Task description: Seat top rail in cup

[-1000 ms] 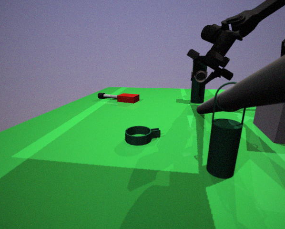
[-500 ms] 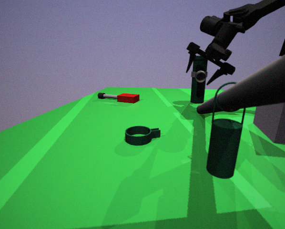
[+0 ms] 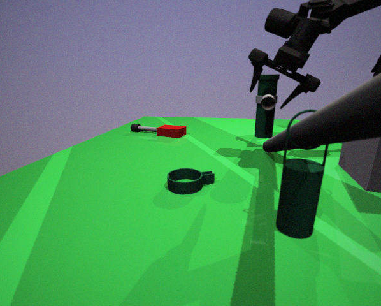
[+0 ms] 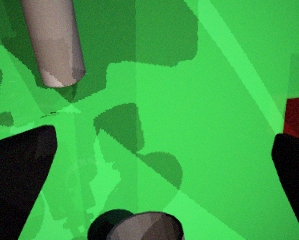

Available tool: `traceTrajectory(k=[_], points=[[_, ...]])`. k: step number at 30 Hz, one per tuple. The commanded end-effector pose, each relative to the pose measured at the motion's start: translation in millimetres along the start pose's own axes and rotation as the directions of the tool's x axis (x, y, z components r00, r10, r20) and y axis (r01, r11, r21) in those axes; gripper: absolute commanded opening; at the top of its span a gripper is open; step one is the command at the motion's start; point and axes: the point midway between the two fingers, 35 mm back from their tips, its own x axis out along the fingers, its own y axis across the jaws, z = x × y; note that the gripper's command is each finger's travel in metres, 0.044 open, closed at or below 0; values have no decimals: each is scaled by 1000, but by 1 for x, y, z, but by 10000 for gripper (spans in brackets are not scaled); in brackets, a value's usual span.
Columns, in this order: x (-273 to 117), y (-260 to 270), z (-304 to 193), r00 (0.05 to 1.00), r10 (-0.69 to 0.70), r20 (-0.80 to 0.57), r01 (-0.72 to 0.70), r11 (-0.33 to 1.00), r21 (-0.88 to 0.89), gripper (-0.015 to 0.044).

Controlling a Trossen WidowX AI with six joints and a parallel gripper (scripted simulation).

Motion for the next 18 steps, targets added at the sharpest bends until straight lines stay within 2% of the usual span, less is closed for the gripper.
traceTrajectory(k=[1,6,11,18], points=[[-7,-2,20,999,36,11,-38,972,230,440],[-19,0,45,997,72,4,-64,863,501,440],[-33,2,66,996,82,-27,-37,689,724,440],[-55,3,89,995,46,-86,59,418,906,440]])
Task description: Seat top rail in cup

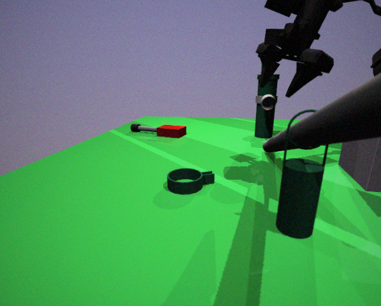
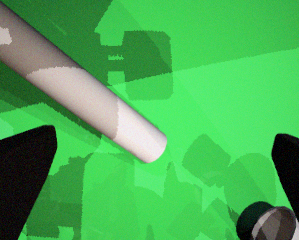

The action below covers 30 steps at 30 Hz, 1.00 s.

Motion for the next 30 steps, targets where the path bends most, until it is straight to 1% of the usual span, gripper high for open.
traceTrajectory(k=[1,5,10,12,25,27,30], points=[[-33,17,24,995,-93,-27,95,881,463,440],[-45,23,31,990,-140,-24,128,803,582,440],[-57,29,37,981,-192,-11,137,660,739,440],[-58,29,38,980,-200,-8,135,635,760,440],[-58,29,38,980,-200,-8,135,635,760,440],[-57,30,39,982,-191,-17,142,669,729,440],[-49,33,41,987,-154,-52,154,786,599,440]])
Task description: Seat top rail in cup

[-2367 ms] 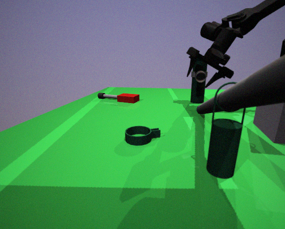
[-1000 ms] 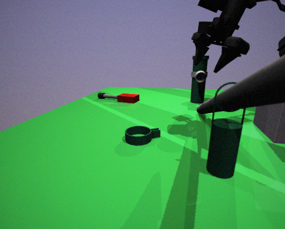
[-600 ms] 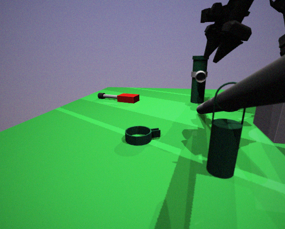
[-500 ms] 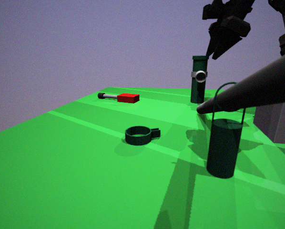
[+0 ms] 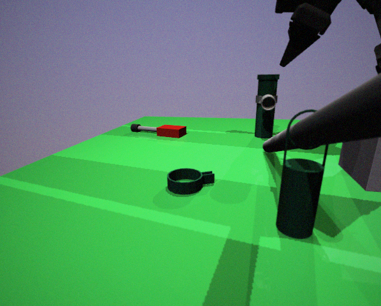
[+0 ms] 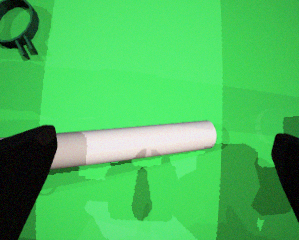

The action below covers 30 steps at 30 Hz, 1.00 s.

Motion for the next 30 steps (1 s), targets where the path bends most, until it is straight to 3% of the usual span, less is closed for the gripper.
traceTrajectory(k=[1,5,10,16,18,30], points=[[8,5,0,998,4,-60,-16,981,-193,440],[22,14,-3,987,12,-161,-96,845,-526,440],[41,25,-9,957,25,-288,-259,516,-816,440],[64,38,-19,899,49,-435,-435,-11,-900,440],[69,41,-21,884,55,-465,-456,-128,-881,440],[73,41,-23,882,56,-469,-457,-143,-878,440]])
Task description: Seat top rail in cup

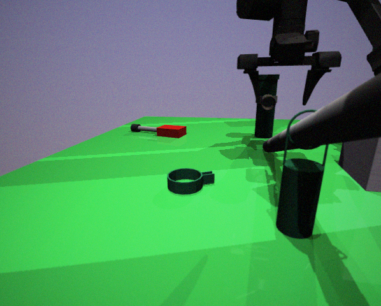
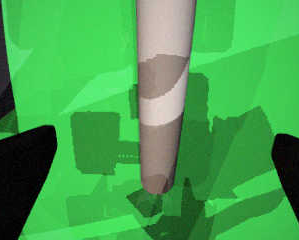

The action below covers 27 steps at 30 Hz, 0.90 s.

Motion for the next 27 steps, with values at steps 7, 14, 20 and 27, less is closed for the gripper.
traceTrajectory(k=[7,14,20,27], points=[[34,-3,1,1000,-2,7,2,1000,-13,440],[49,-3,1,1000,-2,6,2,1000,-13,440],[55,-3,1,1000,-2,7,2,1000,-13,440],[66,-4,2,1000,-2,7,3,1000,-9,440]])
